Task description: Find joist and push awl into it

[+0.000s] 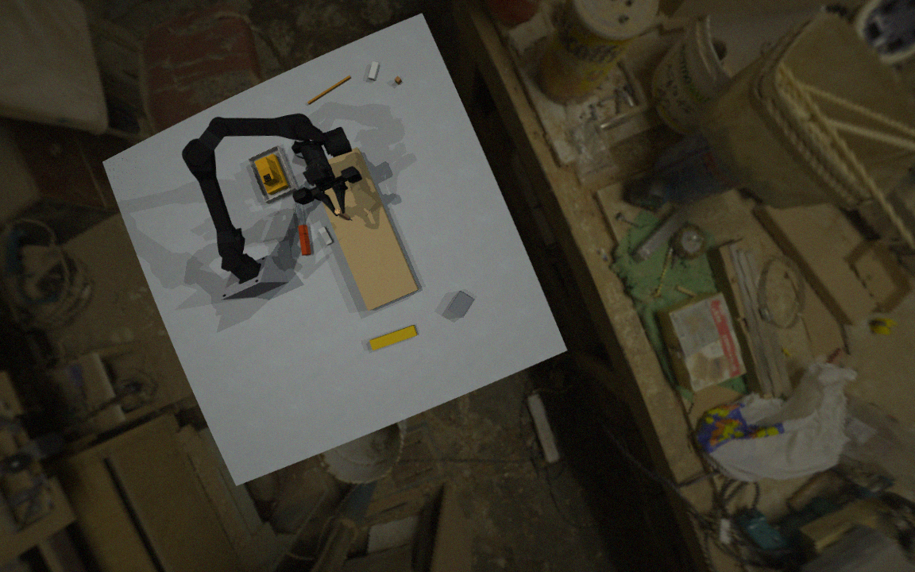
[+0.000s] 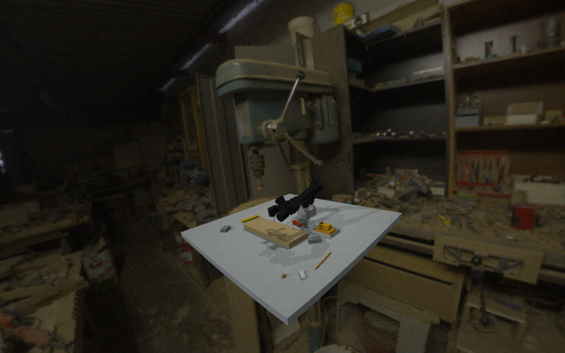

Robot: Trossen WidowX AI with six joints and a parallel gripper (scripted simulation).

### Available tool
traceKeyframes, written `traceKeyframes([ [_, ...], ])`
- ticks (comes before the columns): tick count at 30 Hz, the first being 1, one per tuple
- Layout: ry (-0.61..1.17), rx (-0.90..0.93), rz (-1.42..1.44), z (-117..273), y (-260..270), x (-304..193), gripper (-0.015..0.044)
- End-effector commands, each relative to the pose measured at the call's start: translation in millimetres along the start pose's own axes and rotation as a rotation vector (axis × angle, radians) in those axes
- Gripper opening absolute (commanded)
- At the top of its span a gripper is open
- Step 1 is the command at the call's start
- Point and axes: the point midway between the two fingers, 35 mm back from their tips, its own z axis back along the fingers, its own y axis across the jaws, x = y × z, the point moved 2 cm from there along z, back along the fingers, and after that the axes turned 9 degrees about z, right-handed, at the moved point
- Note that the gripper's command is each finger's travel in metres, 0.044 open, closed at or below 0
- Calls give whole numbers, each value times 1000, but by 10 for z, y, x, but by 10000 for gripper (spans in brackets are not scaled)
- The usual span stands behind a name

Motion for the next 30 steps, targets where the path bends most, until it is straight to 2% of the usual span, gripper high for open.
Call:
traceKeyframes([
  [1, -10, 0, -10, 0, 11, 15, 0],
  [30, -8, 0, -10, -38, 72, -342, 0],
])
